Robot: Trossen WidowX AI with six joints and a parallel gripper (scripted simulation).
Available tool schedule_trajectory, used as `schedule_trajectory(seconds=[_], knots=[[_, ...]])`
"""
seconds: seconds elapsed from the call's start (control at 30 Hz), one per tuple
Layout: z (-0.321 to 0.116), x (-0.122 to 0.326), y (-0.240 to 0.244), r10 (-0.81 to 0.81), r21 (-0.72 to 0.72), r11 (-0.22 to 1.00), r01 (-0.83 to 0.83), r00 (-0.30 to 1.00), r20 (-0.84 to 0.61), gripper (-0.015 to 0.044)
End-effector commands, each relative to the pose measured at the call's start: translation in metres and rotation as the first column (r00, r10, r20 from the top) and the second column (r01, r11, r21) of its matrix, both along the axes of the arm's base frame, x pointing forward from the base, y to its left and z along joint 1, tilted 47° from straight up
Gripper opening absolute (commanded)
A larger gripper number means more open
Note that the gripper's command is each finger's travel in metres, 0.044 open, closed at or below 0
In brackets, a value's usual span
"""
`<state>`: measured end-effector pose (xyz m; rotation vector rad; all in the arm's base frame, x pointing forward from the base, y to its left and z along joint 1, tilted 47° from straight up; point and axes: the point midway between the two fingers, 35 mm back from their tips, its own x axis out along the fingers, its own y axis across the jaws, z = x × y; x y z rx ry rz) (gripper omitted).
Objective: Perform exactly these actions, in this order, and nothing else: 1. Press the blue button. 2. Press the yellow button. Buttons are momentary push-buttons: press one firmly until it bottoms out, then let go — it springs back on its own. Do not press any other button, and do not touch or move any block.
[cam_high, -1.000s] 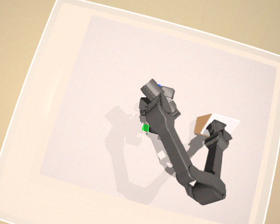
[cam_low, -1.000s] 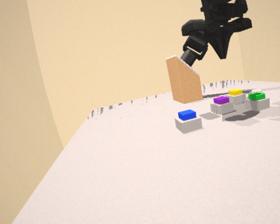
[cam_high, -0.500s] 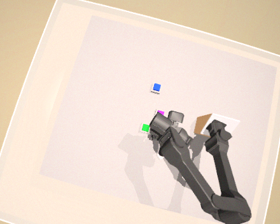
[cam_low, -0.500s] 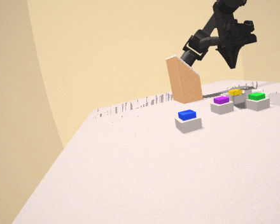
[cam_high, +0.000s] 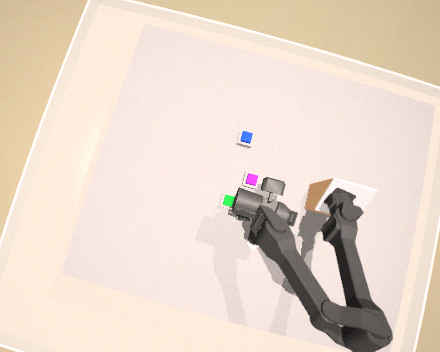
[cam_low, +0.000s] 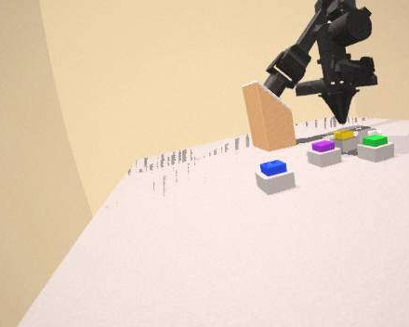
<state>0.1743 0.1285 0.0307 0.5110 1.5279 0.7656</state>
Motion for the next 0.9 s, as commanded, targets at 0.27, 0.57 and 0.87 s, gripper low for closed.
schedule_trajectory(seconds=[0.27, 0.57, 0.87], knots=[[-0.013, -0.003, 0.014, -0.003, 0.006, 1.0, 0.003, 1.0, -0.006, 0.002], [-0.018, -0.005, 0.02, -0.003, 0.008, 1.0, 0.003, 1.0, -0.007, 0.002], [-0.018, -0.005, 0.02, -0.003, 0.008, 1.0, 0.003, 1.0, -0.007, 0.002]])
